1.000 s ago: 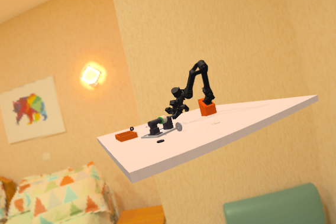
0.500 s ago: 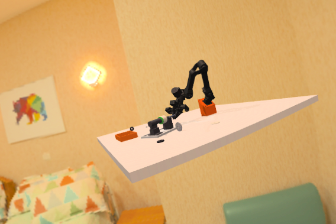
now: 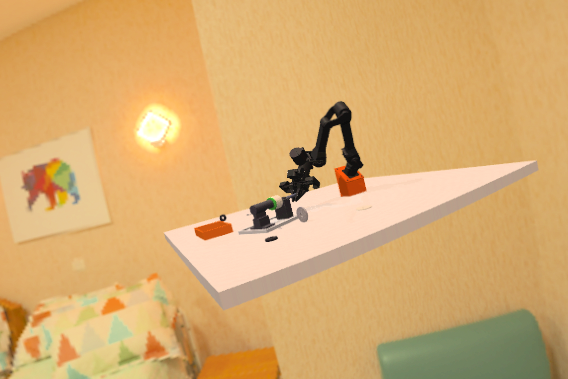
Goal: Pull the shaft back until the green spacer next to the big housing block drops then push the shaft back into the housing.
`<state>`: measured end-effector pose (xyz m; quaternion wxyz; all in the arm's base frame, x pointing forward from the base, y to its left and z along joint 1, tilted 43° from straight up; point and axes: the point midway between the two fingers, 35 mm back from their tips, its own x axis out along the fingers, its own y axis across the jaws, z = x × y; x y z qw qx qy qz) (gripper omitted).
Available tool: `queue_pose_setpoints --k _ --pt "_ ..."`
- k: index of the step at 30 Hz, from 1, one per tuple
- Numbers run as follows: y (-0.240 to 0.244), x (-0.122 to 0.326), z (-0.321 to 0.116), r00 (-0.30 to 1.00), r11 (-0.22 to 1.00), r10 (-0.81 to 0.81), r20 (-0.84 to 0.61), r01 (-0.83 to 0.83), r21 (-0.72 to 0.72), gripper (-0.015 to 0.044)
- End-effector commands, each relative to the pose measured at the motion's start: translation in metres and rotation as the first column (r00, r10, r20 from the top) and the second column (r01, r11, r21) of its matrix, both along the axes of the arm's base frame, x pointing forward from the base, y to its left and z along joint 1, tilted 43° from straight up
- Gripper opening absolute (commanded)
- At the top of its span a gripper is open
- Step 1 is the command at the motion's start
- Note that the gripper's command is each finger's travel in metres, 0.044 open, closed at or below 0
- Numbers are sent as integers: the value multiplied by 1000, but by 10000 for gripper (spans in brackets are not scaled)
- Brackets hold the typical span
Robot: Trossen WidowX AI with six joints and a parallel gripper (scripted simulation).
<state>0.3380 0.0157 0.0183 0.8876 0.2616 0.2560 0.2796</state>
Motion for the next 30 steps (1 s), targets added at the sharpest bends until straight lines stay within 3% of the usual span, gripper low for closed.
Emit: queue_pose_setpoints --k 1,30 --pt "0 -1 0 1000 1000 4 3 -4 0 0" --pt "-1 -4 -1 1000 1000 4 3 -4 0 0"
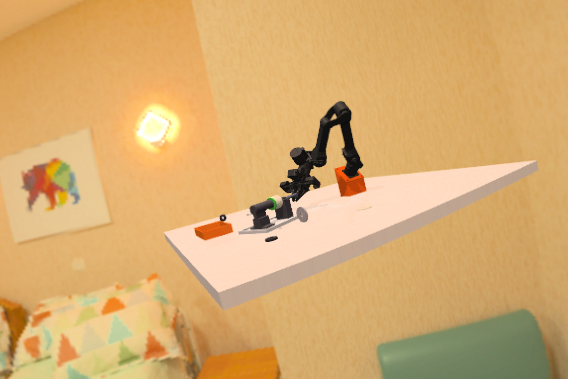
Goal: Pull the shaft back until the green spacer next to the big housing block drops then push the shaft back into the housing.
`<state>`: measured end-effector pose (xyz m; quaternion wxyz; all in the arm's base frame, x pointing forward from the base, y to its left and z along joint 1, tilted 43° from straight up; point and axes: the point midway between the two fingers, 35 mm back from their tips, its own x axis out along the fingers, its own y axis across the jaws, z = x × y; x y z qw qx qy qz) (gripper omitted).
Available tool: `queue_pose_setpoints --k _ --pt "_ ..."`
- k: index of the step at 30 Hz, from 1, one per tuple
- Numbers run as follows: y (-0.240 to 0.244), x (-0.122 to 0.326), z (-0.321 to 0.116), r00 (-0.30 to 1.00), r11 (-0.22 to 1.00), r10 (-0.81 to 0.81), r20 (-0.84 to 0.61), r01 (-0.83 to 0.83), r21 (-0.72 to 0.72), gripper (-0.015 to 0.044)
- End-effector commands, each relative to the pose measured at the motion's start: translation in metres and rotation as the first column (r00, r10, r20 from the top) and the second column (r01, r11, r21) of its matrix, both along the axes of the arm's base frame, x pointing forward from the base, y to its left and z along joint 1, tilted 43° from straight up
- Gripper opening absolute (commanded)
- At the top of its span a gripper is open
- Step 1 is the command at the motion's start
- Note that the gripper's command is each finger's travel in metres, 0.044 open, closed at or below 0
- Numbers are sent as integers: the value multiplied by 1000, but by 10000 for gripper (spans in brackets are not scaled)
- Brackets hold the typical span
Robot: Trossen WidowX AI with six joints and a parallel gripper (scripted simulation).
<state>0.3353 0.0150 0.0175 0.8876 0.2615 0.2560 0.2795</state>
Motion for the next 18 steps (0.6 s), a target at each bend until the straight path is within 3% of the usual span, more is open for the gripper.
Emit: queue_pose_setpoints --k 1,18 --pt "0 -1 0 1000 1000 4 2 -4 0 0" --pt "0 -2 0 1000 1000 4 2 -4 0 0"
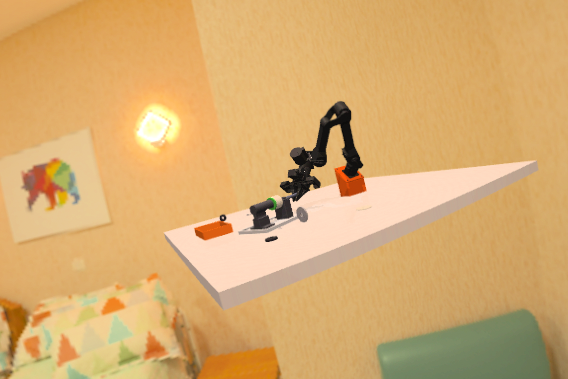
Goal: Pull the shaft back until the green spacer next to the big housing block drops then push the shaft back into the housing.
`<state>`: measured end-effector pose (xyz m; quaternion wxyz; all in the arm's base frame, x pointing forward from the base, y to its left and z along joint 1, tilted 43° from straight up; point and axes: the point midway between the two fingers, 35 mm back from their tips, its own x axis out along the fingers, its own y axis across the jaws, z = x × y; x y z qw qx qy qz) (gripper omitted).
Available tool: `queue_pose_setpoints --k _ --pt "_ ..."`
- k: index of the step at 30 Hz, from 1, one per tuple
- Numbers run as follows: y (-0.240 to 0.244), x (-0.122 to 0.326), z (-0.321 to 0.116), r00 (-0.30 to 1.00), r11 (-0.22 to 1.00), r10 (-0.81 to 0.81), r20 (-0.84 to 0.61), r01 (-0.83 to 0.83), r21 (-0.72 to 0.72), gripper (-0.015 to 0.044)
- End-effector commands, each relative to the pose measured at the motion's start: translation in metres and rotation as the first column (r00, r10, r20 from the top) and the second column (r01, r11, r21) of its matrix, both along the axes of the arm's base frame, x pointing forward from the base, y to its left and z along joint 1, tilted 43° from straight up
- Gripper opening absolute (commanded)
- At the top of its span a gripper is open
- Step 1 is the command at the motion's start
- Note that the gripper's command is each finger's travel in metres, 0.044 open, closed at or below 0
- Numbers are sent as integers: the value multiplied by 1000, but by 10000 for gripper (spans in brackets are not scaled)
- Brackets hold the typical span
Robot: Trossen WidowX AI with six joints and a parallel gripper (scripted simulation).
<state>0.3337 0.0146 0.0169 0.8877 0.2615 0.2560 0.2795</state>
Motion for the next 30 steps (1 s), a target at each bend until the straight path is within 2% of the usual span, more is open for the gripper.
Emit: queue_pose_setpoints --k 1,30 --pt "0 -1 0 1000 1000 4 2 -4 1 0" --pt "-1 -2 -1 1000 1000 0 0 0 0 0"
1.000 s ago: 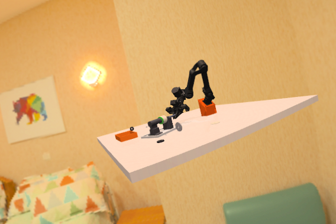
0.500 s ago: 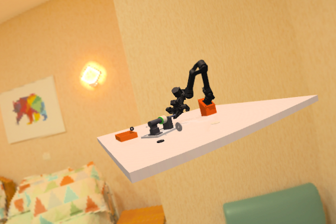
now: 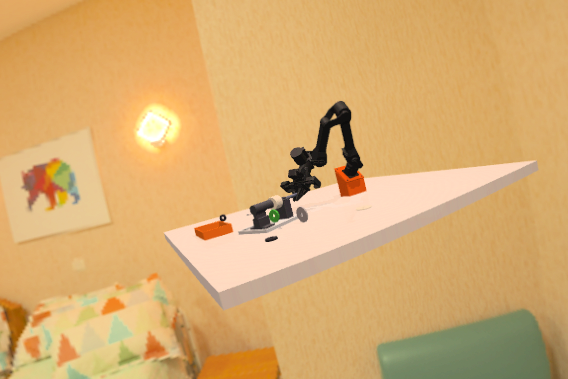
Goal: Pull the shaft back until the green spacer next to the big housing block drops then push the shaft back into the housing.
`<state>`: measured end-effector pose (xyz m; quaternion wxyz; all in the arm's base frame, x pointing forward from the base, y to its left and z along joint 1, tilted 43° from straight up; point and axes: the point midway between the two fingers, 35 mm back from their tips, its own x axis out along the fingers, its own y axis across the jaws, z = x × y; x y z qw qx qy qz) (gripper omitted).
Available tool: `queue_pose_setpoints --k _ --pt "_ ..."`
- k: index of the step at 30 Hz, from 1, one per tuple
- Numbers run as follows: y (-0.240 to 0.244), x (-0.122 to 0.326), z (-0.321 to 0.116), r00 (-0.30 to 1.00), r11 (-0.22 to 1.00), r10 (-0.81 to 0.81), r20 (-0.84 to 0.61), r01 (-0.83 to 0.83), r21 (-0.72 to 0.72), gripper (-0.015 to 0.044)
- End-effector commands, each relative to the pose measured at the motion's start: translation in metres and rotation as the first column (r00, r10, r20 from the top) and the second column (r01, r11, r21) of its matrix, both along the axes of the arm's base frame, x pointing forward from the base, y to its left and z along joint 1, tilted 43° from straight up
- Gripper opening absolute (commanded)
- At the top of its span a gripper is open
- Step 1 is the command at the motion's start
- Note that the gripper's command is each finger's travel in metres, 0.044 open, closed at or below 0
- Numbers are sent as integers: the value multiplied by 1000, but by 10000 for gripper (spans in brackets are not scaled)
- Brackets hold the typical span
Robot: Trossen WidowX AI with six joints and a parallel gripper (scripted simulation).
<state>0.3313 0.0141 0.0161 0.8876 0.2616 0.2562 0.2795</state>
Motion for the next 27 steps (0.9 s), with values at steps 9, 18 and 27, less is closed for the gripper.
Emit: queue_pose_setpoints --k 9,18,27 --pt "0 0 0 1000 1000 2 1 -2 0 0" --pt "1 3 1 1000 1000 4 3 -4 1 0" --pt "1 5 2 1000 1000 4 3 -4 1 0"
